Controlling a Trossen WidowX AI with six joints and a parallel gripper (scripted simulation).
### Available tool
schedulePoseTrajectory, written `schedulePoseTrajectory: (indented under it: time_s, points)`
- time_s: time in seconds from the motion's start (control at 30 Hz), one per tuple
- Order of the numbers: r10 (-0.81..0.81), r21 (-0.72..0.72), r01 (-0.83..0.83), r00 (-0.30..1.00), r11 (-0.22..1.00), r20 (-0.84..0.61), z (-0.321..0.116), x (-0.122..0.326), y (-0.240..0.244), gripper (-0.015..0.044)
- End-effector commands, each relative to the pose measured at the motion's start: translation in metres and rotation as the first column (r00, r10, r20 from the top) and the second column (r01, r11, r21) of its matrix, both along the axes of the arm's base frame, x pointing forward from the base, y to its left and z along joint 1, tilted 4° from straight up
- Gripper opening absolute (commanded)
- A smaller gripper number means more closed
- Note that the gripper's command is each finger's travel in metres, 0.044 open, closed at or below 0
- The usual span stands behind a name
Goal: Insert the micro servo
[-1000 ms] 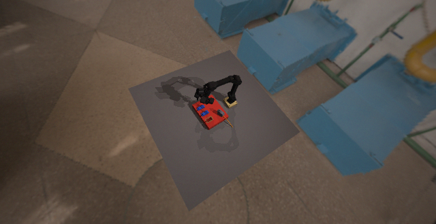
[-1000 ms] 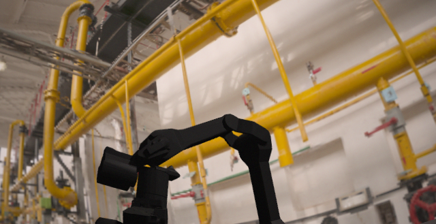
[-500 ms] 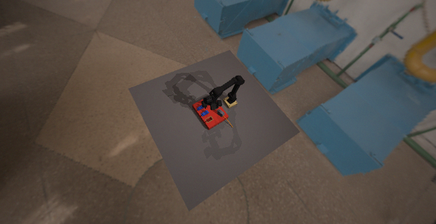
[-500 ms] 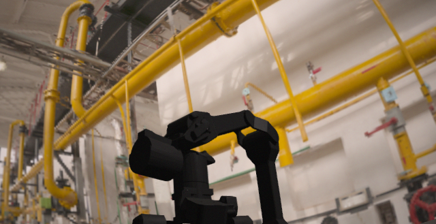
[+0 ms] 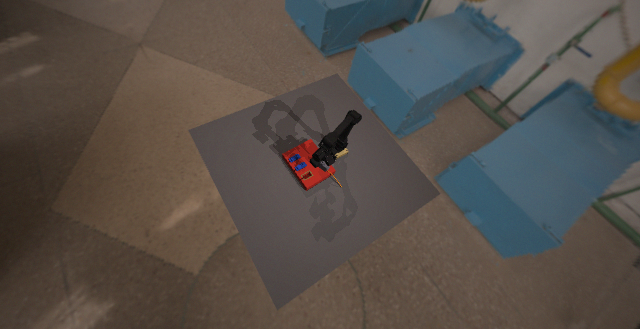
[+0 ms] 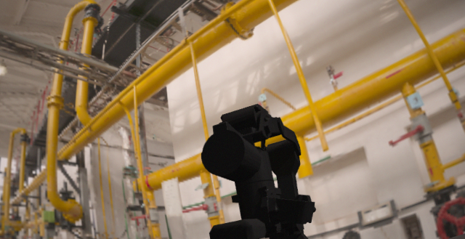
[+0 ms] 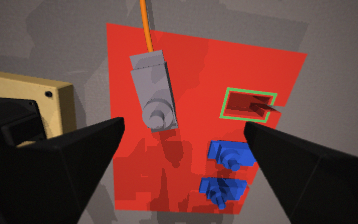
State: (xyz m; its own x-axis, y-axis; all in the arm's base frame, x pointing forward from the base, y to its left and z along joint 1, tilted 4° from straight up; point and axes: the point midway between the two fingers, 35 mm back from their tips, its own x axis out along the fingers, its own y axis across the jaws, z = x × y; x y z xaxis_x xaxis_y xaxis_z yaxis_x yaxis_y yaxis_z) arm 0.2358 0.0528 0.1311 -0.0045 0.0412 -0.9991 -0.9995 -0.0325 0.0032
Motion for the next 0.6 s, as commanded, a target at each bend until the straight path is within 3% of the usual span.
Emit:
schedulePoseTrajectory:
  time_s: [0.0,0.13,0.57]
  points:
    - [0.137,0.005,-0.137,0.99,0.991,-0.025,0.003,-0.017,0.015,0.044]
    - [0.218,0.007,-0.218,0.975,0.976,-0.04,0.004,-0.027,0.023,0.044]
    - [0.218,0.007,-0.218,0.975,0.976,-0.04,-0.022,-0.029,0.024,0.044]
